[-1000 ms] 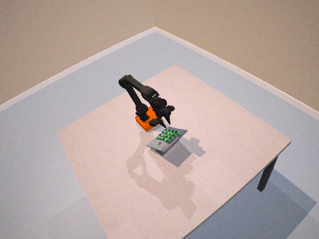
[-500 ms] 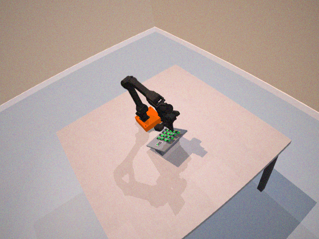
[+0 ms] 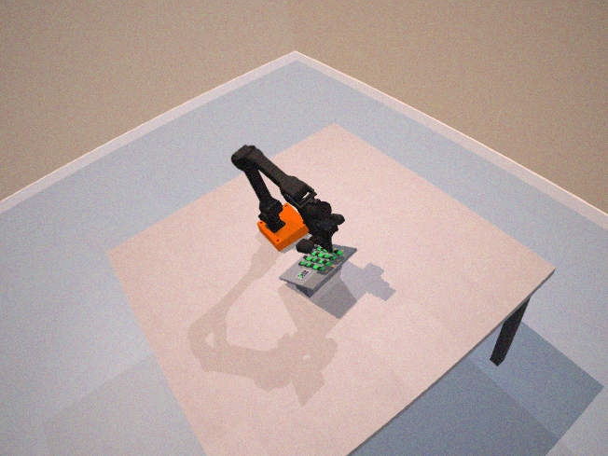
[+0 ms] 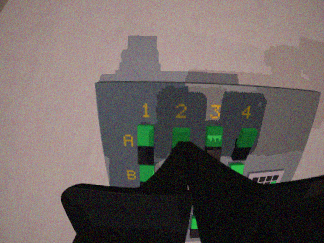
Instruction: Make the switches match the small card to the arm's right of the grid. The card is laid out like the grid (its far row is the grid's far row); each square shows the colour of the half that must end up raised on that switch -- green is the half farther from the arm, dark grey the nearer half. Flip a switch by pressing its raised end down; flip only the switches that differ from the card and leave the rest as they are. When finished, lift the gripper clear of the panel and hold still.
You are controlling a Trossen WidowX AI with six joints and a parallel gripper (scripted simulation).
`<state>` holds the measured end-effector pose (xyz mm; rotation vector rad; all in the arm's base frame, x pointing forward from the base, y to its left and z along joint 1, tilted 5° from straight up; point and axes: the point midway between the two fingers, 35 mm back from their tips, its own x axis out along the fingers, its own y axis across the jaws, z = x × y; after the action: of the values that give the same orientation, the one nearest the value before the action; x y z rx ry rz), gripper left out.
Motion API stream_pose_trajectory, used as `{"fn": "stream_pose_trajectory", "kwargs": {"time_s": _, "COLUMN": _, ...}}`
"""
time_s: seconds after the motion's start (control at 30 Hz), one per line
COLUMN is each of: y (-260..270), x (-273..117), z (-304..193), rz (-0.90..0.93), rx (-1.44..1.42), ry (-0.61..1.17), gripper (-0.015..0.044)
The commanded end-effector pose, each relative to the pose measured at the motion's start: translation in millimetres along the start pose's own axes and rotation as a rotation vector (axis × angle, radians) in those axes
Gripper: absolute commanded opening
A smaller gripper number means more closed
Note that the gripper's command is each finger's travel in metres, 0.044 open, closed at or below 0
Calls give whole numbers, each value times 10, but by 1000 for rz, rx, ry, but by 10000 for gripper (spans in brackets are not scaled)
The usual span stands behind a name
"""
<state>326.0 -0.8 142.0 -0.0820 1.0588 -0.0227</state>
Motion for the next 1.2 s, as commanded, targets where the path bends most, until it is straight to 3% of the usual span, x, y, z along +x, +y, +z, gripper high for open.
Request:
{"fn": "stream_pose_trajectory", "kwargs": {"time_s": 0.0, "y": 0, "x": 89, "z": -26, "rz": -1, "rx": 1, "ry": 14, "gripper": 0}}
{"fn": "stream_pose_trajectory", "kwargs": {"time_s": 1.17, "y": 0, "x": 163, "z": -25, "rz": -1, "rx": 1, "ry": 14, "gripper": 0}}
